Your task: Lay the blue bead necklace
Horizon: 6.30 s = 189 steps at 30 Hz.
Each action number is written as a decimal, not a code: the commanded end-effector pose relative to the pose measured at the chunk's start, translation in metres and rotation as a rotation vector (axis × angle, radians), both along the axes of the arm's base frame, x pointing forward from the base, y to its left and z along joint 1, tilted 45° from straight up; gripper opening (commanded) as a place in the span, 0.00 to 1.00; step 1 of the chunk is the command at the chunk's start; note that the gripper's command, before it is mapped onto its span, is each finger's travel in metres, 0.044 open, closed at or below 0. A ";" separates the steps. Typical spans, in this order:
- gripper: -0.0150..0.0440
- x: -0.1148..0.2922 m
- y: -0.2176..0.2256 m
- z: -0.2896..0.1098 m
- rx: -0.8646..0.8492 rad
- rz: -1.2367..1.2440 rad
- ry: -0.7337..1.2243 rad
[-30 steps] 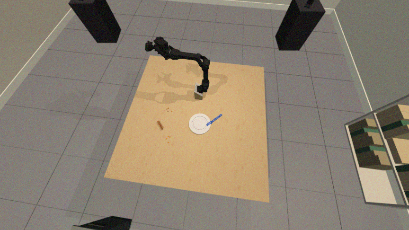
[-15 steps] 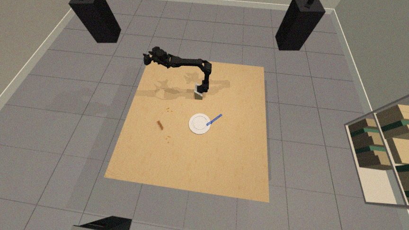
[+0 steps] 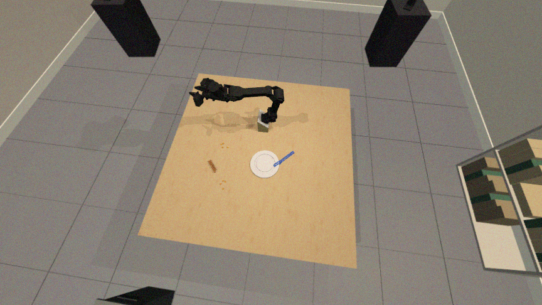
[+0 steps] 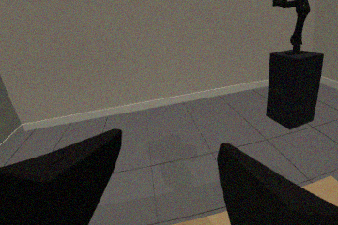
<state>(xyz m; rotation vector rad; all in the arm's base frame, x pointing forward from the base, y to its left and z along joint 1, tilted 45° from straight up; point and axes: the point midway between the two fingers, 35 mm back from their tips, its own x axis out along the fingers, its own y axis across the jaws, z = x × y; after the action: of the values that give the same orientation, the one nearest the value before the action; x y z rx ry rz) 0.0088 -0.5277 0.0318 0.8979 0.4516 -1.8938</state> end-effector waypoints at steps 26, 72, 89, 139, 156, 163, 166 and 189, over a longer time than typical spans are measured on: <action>0.68 0.190 0.104 -0.007 0.229 0.480 -0.167; 0.68 0.330 0.414 0.016 0.872 1.028 -0.454; 0.68 0.309 0.536 0.039 1.202 1.142 -0.469; 0.54 0.296 0.609 0.025 1.351 1.174 -0.456; 0.25 0.296 0.609 0.025 1.351 1.174 -0.456; 0.25 0.296 0.609 0.025 1.351 1.174 -0.456; 0.25 0.296 0.609 0.025 1.351 1.174 -0.456; 0.25 0.296 0.609 0.025 1.351 1.174 -0.456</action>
<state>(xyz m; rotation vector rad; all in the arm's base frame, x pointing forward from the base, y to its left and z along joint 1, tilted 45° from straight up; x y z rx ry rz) 0.3040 0.0810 0.0562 1.3533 1.5860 -0.1091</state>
